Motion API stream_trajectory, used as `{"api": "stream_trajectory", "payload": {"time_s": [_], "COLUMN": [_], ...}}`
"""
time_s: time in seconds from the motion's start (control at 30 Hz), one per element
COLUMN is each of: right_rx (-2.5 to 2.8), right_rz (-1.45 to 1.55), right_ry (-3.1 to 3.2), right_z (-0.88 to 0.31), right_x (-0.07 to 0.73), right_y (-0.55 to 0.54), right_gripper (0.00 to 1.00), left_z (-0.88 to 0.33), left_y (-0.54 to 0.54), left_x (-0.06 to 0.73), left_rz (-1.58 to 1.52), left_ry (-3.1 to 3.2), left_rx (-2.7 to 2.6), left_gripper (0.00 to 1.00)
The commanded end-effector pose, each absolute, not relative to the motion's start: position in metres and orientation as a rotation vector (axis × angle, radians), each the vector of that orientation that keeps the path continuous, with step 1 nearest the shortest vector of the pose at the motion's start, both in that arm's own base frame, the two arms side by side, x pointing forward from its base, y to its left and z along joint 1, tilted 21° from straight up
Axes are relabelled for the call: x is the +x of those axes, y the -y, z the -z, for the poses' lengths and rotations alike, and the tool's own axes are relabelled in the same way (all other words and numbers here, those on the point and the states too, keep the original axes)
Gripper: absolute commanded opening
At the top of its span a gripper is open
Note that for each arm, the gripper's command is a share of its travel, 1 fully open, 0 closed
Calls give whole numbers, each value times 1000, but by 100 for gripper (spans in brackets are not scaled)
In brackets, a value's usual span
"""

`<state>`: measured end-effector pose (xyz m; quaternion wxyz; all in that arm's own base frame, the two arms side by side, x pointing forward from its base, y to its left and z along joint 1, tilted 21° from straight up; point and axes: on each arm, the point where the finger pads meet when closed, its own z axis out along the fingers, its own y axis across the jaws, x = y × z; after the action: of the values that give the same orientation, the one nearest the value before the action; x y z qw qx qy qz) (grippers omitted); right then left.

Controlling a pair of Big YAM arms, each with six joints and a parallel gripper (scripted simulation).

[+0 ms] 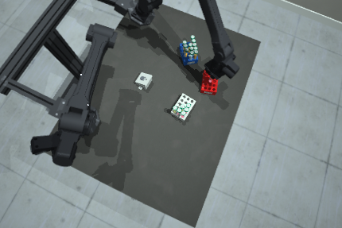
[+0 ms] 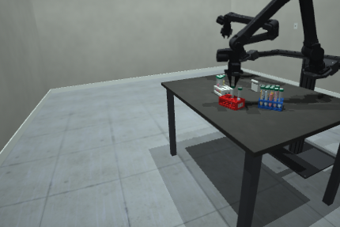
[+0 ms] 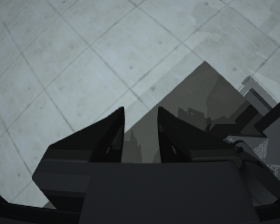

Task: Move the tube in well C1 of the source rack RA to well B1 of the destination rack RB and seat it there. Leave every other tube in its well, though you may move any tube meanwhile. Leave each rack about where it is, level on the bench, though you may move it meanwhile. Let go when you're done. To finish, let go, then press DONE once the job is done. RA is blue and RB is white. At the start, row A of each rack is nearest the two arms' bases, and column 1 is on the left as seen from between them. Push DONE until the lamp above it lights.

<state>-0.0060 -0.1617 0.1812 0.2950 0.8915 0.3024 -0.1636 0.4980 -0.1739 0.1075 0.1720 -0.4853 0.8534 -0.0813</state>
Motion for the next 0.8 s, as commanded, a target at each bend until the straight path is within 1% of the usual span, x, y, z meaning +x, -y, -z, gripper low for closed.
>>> {"api": "stream_trajectory", "payload": {"time_s": [0.0,0.3,0.33,0.77], "right_rx": [2343,2343,2343,2343], "right_rz": [435,435,435,435], "right_ry": [-788,-788,-788,-788], "right_z": [-197,-197,-197,-197], "right_x": [-6,-6,-6,-6], "right_y": [164,164,164,164], "right_gripper": [30,30,30,30], "left_z": [-93,-93,-93,-93], "left_y": [167,167,167,167], "left_x": [502,502,502,502], "left_rz": [208,208,208,207], "left_ry": [-2433,-2433,-2433,-2434], "left_rx": [-1389,-1389,-1389,-1389], "left_gripper": [24,24,30,30]}}
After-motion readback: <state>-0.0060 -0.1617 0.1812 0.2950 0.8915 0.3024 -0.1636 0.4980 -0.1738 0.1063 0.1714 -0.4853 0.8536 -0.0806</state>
